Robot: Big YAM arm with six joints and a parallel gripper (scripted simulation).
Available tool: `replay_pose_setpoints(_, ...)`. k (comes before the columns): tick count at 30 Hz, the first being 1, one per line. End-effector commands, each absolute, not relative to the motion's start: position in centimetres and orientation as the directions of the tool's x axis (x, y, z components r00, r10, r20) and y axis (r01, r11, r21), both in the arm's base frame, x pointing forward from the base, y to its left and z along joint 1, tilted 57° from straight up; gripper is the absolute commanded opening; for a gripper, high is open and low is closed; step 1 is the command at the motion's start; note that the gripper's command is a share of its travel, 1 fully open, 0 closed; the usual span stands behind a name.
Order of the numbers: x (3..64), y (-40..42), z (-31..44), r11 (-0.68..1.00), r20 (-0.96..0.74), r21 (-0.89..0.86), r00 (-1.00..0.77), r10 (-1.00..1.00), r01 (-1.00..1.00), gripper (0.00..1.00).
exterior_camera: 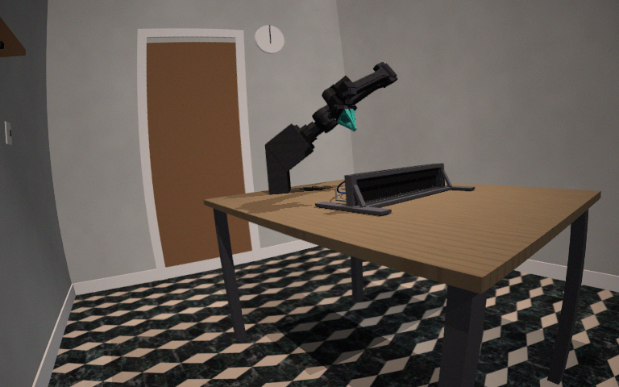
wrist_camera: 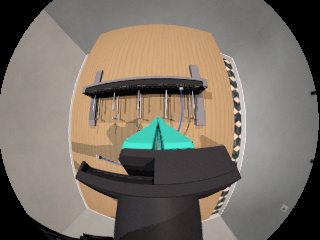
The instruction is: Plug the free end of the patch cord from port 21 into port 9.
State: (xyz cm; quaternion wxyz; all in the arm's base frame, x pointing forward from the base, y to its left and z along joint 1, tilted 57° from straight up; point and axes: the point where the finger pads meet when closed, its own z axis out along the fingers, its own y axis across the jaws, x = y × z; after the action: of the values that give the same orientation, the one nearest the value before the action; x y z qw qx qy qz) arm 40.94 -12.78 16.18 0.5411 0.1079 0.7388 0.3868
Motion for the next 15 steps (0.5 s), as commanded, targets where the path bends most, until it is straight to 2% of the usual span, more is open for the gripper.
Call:
replay_pose_setpoints(1, 41.9, -16.2, 16.4, 0.717, -0.756, 0.647, -0.336, 0.561, -0.259, 0.0)
replay_pose_setpoints(15, 43.1, -20.2, 12.5, 0.72, -0.759, 0.644, -0.334, 0.559, -0.259, 0.0)
